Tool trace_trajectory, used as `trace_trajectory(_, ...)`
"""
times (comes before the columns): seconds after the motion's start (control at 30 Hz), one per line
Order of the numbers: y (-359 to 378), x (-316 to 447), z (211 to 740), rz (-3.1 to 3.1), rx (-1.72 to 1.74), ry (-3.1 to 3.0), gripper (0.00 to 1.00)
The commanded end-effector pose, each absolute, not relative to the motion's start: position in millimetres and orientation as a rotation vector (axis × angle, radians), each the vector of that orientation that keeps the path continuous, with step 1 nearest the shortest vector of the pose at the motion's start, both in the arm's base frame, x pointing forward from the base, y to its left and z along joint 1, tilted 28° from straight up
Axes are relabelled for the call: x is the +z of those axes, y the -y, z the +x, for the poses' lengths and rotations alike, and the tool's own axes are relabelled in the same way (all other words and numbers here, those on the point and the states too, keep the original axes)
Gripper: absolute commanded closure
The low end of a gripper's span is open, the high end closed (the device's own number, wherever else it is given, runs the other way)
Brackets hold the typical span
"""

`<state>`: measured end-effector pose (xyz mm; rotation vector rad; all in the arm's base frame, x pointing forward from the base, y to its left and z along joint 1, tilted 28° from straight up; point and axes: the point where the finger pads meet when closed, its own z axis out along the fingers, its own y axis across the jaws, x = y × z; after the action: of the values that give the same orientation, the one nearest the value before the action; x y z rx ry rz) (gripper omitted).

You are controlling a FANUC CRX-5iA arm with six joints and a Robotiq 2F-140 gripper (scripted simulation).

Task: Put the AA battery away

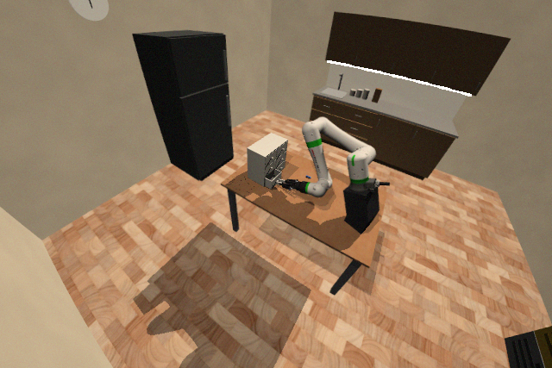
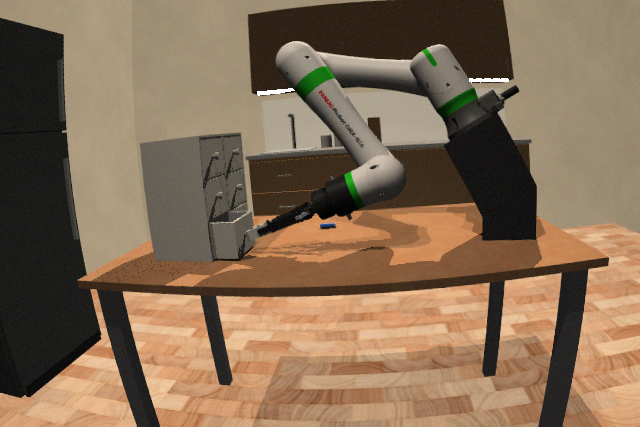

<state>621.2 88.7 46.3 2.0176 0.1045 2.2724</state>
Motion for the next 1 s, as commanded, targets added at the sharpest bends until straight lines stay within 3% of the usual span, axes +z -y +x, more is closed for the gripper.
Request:
trace_trajectory(0.0,-88.9,42.0,610.9,2.017,2.274,-0.106,0.8)
trace_trajectory(0.5,-88.1,27.8,579.9,2.017,2.274,-0.106,0.8)
trace_trajectory(0.97,-98.6,101.2,521.9,2.017,2.274,-0.106,0.8)
